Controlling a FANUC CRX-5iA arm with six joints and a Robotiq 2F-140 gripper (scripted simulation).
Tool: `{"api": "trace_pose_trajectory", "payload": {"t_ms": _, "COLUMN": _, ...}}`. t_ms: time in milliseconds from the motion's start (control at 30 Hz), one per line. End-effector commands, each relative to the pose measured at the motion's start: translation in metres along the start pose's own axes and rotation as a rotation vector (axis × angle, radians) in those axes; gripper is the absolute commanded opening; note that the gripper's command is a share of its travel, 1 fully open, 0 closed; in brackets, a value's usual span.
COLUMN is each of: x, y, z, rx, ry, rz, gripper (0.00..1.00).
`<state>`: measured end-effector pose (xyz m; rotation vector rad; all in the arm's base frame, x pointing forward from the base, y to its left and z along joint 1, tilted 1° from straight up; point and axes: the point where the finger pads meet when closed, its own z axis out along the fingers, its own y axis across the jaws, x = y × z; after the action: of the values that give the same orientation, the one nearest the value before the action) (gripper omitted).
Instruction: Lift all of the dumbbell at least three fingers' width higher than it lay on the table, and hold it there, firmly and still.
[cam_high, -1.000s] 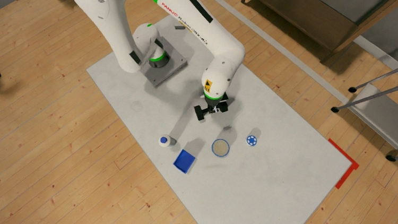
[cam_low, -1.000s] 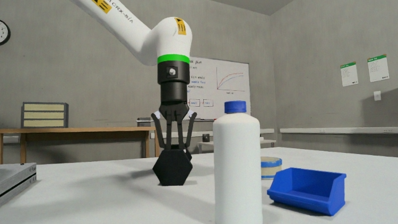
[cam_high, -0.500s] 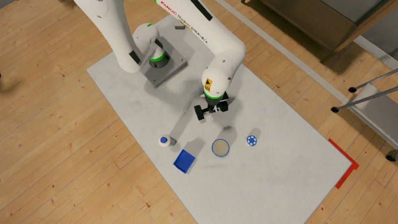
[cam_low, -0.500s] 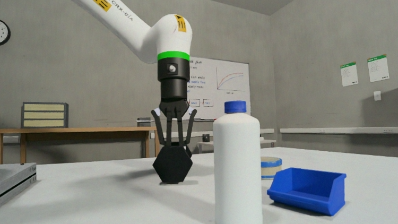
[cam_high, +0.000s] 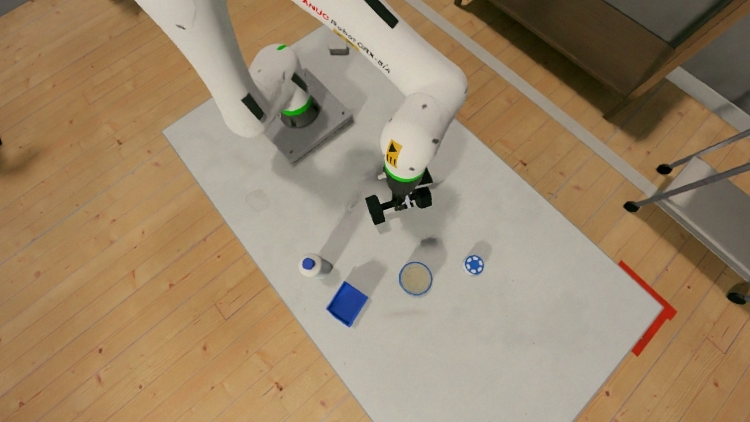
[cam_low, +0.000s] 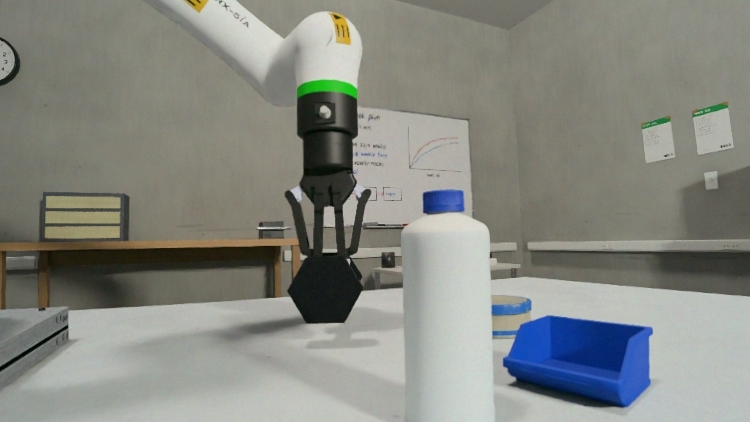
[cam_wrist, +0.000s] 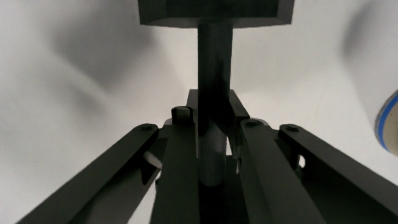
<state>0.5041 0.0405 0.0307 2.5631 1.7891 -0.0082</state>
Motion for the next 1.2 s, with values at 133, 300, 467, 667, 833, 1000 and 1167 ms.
{"api": "trace_pose_trajectory", "payload": {"t_ms": 133, "x": 0.000, "y": 0.001, "z": -0.019, "rx": -0.002, "ry": 0.001, "rz": 0.000, "gripper": 0.10}}
{"api": "trace_pose_trajectory", "payload": {"t_ms": 300, "x": 0.000, "y": 0.001, "z": -0.033, "rx": -0.002, "ry": 0.001, "rz": 0.000, "gripper": 0.10}}
{"api": "trace_pose_trajectory", "payload": {"t_ms": 467, "x": 0.000, "y": 0.001, "z": -0.040, "rx": -0.002, "ry": 0.001, "rz": 0.000, "gripper": 0.10}}
{"api": "trace_pose_trajectory", "payload": {"t_ms": 667, "x": 0.000, "y": 0.001, "z": -0.054, "rx": -0.002, "ry": 0.000, "rz": 0.000, "gripper": 0.10}}
{"api": "trace_pose_trajectory", "payload": {"t_ms": 833, "x": 0.000, "y": 0.001, "z": -0.063, "rx": -0.002, "ry": 0.000, "rz": 0.000, "gripper": 0.10}}
{"api": "trace_pose_trajectory", "payload": {"t_ms": 1000, "x": 0.000, "y": 0.001, "z": -0.067, "rx": -0.002, "ry": 0.000, "rz": 0.000, "gripper": 0.10}}
{"api": "trace_pose_trajectory", "payload": {"t_ms": 1167, "x": 0.000, "y": 0.001, "z": -0.072, "rx": -0.002, "ry": 0.000, "rz": 0.000, "gripper": 0.10}}
